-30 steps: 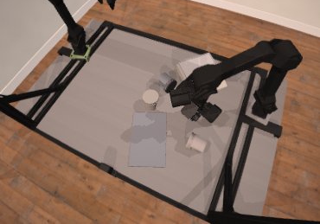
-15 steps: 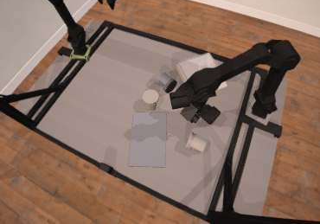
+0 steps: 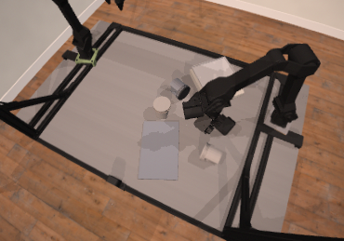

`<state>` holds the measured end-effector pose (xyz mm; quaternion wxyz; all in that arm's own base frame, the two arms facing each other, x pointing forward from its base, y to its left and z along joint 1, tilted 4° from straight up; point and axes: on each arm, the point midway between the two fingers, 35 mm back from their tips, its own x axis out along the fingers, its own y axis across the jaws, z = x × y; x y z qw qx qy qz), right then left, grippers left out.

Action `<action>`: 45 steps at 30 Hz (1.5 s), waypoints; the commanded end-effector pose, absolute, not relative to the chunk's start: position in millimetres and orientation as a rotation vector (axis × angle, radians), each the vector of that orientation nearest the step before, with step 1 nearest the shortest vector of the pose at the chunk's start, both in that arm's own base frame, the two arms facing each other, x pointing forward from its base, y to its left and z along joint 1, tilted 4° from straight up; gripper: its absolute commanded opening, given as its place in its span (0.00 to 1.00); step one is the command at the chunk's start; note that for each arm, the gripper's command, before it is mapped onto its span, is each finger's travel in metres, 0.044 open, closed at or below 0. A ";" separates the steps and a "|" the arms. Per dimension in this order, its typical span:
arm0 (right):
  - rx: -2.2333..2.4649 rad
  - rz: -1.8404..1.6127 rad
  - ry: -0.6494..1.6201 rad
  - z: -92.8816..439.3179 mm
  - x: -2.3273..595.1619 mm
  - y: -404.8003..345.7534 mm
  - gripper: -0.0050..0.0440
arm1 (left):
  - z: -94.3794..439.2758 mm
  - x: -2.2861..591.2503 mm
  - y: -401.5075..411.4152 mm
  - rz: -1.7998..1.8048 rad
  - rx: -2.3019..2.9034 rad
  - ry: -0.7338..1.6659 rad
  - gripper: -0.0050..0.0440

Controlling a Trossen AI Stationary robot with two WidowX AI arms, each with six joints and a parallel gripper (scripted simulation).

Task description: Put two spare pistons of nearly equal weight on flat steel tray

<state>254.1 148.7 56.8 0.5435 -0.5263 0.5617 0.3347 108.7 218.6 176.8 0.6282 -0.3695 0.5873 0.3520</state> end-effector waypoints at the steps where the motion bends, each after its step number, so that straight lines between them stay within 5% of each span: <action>1: -1.258 0.791 1.341 50.1 254.4 146.3 0.43 | 176.7 109.0 218.2 0.803 -0.848 1.346 1.00; 6: -1.258 0.791 1.341 49.3 254.4 146.3 0.43 | 176.7 109.0 218.2 0.803 -0.848 1.346 1.00; 7: -1.258 0.791 1.341 49.4 254.4 146.3 0.87 | 176.7 109.0 218.2 0.803 -0.848 1.346 1.00; 45: -1.258 0.791 1.341 75.1 250.9 152.5 0.87 | 176.7 109.0 218.2 0.803 -0.848 1.346 1.00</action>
